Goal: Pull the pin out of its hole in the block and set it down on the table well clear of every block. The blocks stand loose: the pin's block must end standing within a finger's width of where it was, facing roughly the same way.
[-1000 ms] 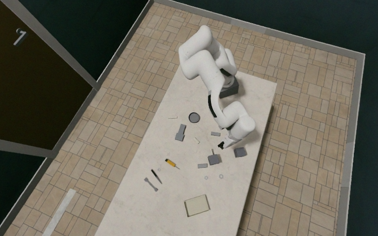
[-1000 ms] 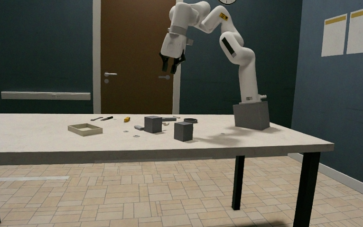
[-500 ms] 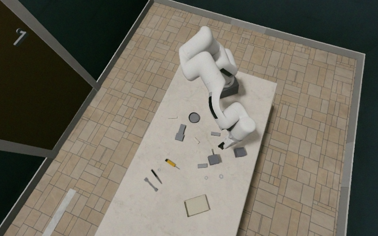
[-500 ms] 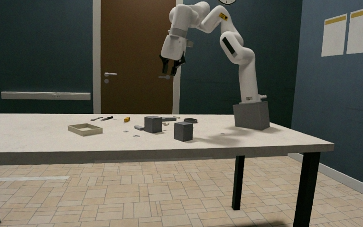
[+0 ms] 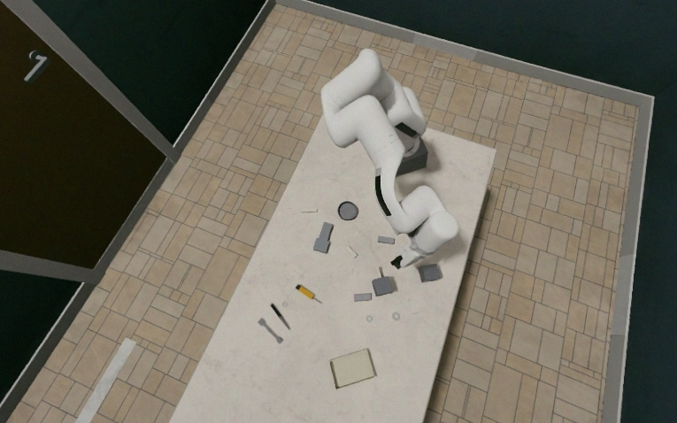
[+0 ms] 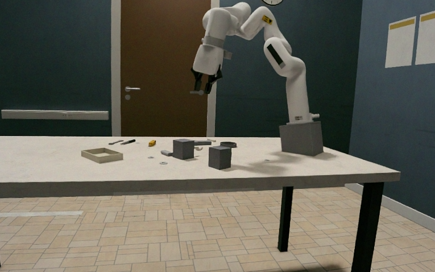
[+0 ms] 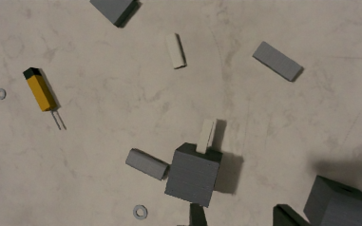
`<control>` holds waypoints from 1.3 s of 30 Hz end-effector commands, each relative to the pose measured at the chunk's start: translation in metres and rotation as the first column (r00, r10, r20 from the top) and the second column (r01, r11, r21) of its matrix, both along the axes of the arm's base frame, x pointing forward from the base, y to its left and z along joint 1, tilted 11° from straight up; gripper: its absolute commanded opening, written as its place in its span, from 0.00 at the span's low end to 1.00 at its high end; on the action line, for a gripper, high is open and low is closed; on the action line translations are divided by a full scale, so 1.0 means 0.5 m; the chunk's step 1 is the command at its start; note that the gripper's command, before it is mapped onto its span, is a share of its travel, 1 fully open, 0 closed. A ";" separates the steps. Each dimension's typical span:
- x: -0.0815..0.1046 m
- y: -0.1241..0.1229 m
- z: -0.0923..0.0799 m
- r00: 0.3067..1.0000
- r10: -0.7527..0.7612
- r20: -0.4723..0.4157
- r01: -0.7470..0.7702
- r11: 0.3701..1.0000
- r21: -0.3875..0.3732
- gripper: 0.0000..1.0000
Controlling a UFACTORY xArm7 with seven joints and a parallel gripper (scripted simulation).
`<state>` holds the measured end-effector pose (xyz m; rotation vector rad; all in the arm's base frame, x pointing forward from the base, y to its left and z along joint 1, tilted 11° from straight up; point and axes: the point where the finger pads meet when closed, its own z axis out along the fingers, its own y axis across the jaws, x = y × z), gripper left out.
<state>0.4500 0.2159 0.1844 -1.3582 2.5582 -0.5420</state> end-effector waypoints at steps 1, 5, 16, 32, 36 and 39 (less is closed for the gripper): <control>0.001 0.002 0.002 1.000 0.001 0.003 -0.001 1.000 0.002 0.45; 0.003 0.001 -0.005 1.000 -0.003 0.003 0.003 1.000 0.002 0.45; 0.012 -0.005 -0.037 1.000 -0.020 0.004 0.020 1.000 0.001 0.45; 0.016 -0.011 -0.050 1.000 -0.030 0.002 0.030 1.000 0.003 0.45; 0.022 -0.018 -0.068 0.999 -0.042 -0.002 0.042 0.999 0.006 0.45; 0.025 -0.022 -0.076 0.999 -0.047 -0.004 0.047 0.999 0.007 0.45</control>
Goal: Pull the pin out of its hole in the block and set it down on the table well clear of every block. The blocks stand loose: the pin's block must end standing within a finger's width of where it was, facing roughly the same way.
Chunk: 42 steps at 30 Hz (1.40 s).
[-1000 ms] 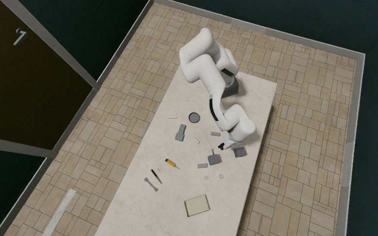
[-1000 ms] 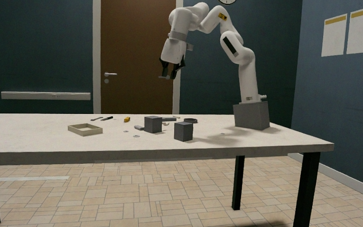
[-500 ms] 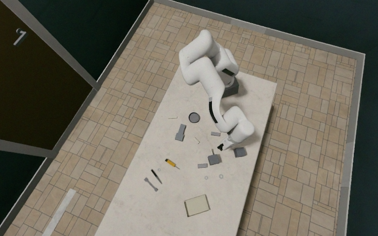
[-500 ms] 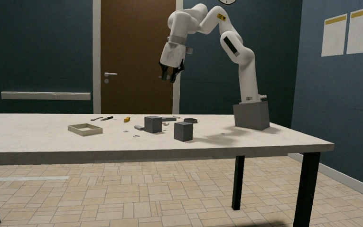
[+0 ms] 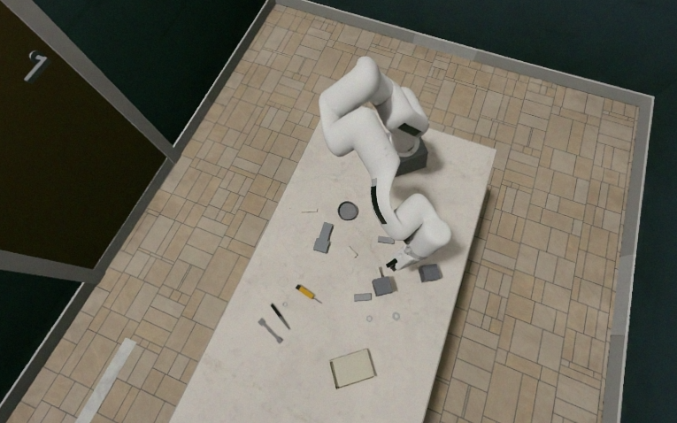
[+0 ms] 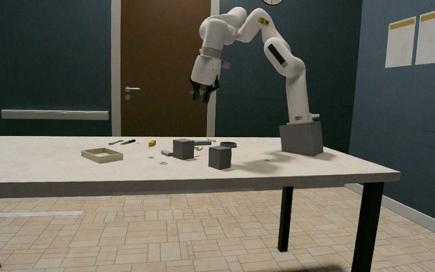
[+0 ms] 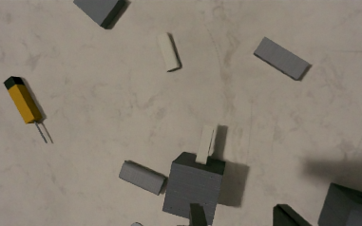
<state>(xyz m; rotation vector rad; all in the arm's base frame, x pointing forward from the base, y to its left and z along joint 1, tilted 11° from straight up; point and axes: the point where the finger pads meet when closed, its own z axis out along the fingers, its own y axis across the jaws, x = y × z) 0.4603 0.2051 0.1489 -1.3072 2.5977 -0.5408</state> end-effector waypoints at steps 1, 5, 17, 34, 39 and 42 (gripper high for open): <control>0.004 0.000 -0.005 1.000 -0.004 0.002 0.004 1.000 0.003 0.45; 0.007 -0.004 -0.013 1.000 -0.009 0.000 0.009 1.000 0.005 0.45; 0.009 -0.008 -0.020 1.000 -0.015 -0.003 0.015 1.000 0.007 0.45; 0.024 -0.032 -0.066 0.999 -0.049 -0.022 0.049 0.999 0.020 0.45; 0.024 -0.033 -0.066 0.999 -0.050 -0.022 0.050 0.999 0.021 0.45; 0.027 -0.036 -0.074 0.998 -0.055 -0.026 0.056 0.998 0.024 0.45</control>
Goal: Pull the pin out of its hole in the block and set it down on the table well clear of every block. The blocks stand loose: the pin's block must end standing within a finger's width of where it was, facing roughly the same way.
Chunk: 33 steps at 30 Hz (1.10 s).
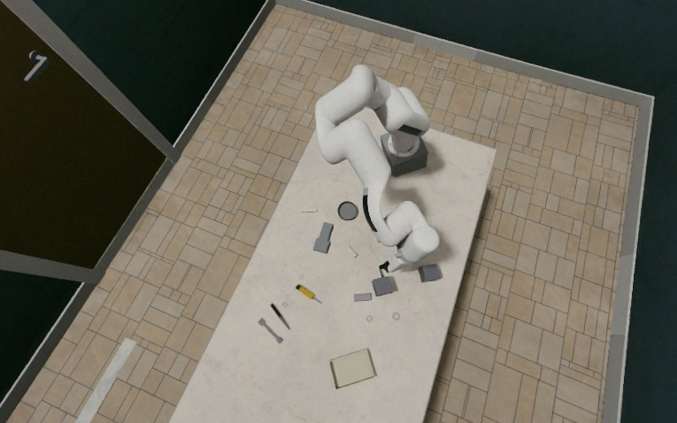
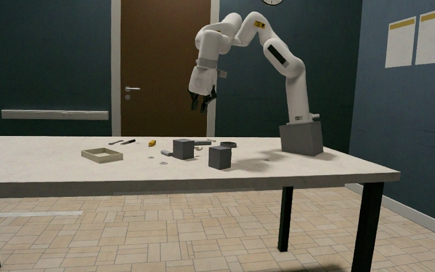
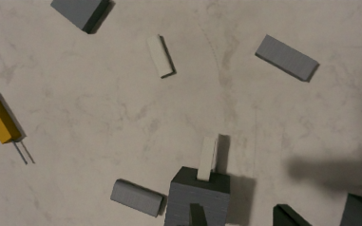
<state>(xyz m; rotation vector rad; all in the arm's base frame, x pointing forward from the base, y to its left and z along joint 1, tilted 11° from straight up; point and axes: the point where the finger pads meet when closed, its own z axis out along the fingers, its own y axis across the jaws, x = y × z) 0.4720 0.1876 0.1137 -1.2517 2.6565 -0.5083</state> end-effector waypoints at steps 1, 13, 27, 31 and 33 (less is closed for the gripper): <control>0.005 -0.004 -0.008 1.000 -0.007 -0.003 0.007 1.000 0.007 0.45; 0.017 -0.025 -0.050 0.999 -0.036 -0.024 0.037 0.999 0.026 0.45; 0.024 -0.034 -0.076 0.998 -0.053 -0.038 0.054 0.998 0.040 0.45; 0.030 -0.043 -0.099 0.996 -0.067 -0.050 0.070 0.996 0.050 0.45; 0.031 -0.046 -0.106 0.996 -0.071 -0.054 0.074 0.996 0.053 0.45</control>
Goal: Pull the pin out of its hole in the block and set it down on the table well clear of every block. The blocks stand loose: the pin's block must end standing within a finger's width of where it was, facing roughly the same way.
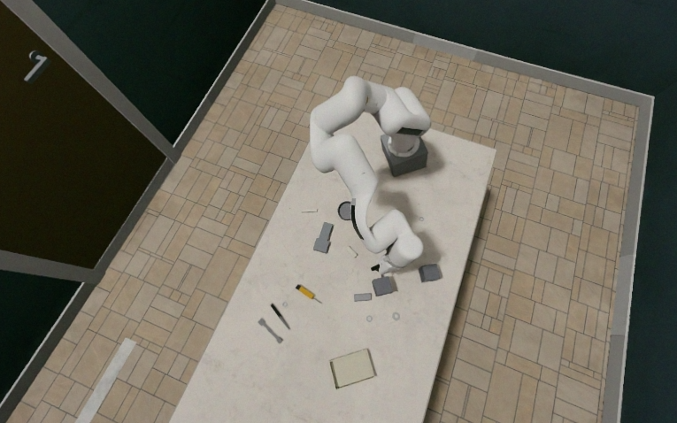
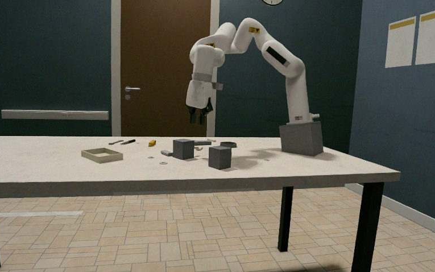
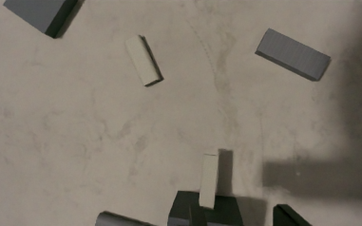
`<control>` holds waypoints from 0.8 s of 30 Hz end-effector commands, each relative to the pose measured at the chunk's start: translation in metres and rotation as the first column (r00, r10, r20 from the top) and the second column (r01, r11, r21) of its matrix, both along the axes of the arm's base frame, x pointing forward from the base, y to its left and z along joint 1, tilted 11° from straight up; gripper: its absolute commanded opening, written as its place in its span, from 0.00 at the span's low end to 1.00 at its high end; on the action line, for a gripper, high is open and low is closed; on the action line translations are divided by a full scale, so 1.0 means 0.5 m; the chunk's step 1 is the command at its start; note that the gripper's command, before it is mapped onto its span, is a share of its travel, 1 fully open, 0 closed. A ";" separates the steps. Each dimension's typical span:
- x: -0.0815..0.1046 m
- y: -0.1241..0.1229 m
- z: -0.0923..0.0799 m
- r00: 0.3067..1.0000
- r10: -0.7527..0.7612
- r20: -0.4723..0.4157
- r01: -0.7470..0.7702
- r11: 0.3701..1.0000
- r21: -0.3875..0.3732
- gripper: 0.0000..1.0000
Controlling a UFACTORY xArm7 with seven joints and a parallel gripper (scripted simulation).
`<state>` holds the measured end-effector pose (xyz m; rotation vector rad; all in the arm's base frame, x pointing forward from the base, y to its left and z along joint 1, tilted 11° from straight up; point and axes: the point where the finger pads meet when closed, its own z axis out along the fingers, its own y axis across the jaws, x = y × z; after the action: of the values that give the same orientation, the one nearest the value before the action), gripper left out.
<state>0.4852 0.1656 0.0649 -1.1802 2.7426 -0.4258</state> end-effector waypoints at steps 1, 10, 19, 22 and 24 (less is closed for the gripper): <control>0.005 -0.002 -0.010 1.000 -0.007 -0.003 0.007 1.000 0.008 0.45; 0.006 -0.003 -0.012 1.000 -0.008 -0.004 0.008 1.000 0.009 0.45; 0.017 -0.018 -0.054 0.999 -0.034 -0.027 0.035 0.999 0.034 0.45; 0.020 -0.023 -0.068 0.999 -0.042 -0.034 0.044 0.998 0.041 0.45; 0.020 -0.024 -0.071 0.998 -0.044 -0.036 0.045 0.998 0.043 0.45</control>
<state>0.4930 0.1528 0.0312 -1.1330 2.7979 -0.3609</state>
